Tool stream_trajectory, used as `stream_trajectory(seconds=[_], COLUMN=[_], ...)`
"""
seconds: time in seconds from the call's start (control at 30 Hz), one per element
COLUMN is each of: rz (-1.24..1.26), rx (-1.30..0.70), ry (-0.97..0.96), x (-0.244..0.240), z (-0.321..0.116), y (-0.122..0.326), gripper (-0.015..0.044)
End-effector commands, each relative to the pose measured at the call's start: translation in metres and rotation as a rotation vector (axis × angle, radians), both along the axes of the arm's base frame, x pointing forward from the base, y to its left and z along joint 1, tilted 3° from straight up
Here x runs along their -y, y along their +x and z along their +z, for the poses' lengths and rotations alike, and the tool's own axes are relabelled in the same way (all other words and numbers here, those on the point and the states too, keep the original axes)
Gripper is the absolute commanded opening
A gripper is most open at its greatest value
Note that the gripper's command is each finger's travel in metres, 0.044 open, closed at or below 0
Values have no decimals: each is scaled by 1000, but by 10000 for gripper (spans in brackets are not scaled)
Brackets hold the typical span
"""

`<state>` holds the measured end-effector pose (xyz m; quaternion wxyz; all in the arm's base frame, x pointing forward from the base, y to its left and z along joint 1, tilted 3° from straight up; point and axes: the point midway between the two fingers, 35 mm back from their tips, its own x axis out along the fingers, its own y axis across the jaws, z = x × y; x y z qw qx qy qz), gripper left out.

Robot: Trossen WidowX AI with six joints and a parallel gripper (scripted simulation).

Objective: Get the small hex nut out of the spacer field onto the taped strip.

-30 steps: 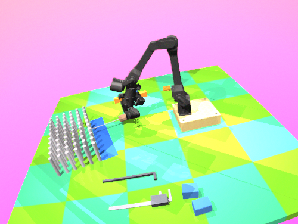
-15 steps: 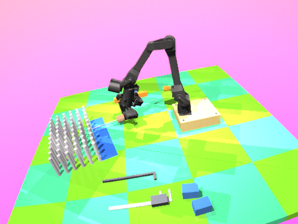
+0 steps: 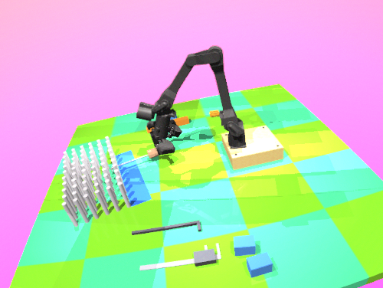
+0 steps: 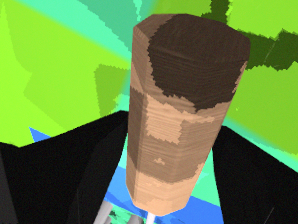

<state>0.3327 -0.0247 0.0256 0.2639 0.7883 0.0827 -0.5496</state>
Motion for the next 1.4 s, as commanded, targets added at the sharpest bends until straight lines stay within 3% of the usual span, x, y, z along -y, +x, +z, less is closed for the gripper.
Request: stream_trajectory(seconds=[0.0,1.37], rz=[-4,-4], rx=[7,10], ry=[-2,-1], x=[-1,-13], z=[2,3], y=[4,29], gripper=[0,0])
